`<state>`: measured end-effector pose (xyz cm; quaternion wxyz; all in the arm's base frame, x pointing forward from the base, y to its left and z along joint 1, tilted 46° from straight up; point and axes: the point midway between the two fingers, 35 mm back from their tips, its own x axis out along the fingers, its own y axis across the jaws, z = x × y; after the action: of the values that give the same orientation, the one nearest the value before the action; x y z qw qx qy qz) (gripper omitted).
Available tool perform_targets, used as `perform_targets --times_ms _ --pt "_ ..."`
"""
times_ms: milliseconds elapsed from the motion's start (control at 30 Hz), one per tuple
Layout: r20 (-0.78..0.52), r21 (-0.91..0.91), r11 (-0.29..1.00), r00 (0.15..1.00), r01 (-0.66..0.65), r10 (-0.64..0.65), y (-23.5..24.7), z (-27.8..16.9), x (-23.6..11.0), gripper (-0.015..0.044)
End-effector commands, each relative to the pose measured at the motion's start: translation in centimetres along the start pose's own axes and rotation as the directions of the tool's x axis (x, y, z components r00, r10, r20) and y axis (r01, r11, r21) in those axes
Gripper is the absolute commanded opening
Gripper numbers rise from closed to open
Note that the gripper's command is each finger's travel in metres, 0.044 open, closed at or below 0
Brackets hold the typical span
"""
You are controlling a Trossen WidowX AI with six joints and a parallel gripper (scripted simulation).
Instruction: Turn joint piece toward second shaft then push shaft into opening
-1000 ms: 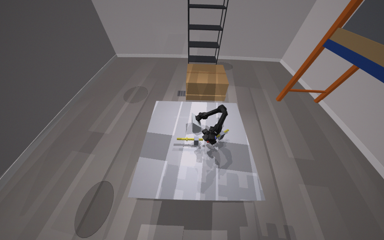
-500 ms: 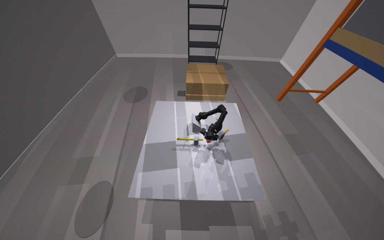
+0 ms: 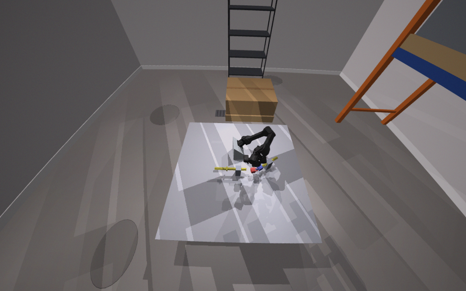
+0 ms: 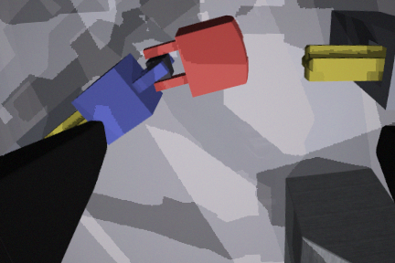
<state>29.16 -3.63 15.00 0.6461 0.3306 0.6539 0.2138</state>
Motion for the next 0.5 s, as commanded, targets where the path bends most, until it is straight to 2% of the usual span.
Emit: perform_targets --times_ms 0,133,267,467 --pt "0.0 -0.041 0.999 1.0 -0.008 0.008 0.1 -0.1 -0.4 0.044" --pt "0.0 -0.042 0.999 1.0 -0.008 0.008 -0.7 0.2 0.2 0.044" --pt "0.001 -0.043 0.999 1.0 -0.007 0.007 -4.3 1.2 3.2 0.044" --pt "0.001 -0.038 0.999 1.0 -0.007 0.007 -4.5 1.2 3.3 0.044"
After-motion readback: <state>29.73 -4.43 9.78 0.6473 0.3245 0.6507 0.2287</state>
